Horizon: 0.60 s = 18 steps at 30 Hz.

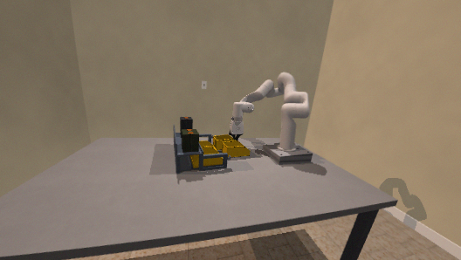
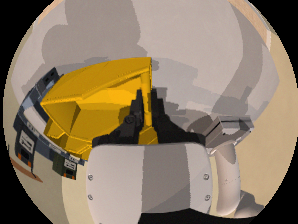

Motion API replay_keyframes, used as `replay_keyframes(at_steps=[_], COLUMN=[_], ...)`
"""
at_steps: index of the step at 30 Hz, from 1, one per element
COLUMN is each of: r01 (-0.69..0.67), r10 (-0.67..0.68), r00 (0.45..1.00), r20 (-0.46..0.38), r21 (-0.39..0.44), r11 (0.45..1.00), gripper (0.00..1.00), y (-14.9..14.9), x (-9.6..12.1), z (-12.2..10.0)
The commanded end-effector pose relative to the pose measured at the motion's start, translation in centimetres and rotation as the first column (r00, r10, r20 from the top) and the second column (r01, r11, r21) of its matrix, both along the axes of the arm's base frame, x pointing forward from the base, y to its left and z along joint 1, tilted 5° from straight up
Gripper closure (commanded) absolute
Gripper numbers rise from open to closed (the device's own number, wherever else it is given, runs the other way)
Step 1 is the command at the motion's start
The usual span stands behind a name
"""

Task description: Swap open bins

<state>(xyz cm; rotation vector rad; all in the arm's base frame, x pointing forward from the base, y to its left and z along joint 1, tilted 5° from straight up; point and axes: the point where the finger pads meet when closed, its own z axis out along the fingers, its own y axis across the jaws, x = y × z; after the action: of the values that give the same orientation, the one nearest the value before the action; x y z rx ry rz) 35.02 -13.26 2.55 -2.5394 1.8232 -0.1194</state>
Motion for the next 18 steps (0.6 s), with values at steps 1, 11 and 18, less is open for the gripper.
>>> replay_keyframes(at_steps=[1, 11, 18], r01=[0.0, 0.0, 0.0], r10=[0.0, 0.0, 0.0], r00=[1.0, 1.0, 1.0], r20=[0.002, 0.002, 0.002], r21=[-0.001, -0.001, -0.001], r11=[1.0, 1.0, 1.0], gripper=[1.0, 1.0, 1.0], y=[-0.03, -0.06, -0.06], x=[0.14, 0.18, 0.19], z=[-0.34, -0.98, -1.07])
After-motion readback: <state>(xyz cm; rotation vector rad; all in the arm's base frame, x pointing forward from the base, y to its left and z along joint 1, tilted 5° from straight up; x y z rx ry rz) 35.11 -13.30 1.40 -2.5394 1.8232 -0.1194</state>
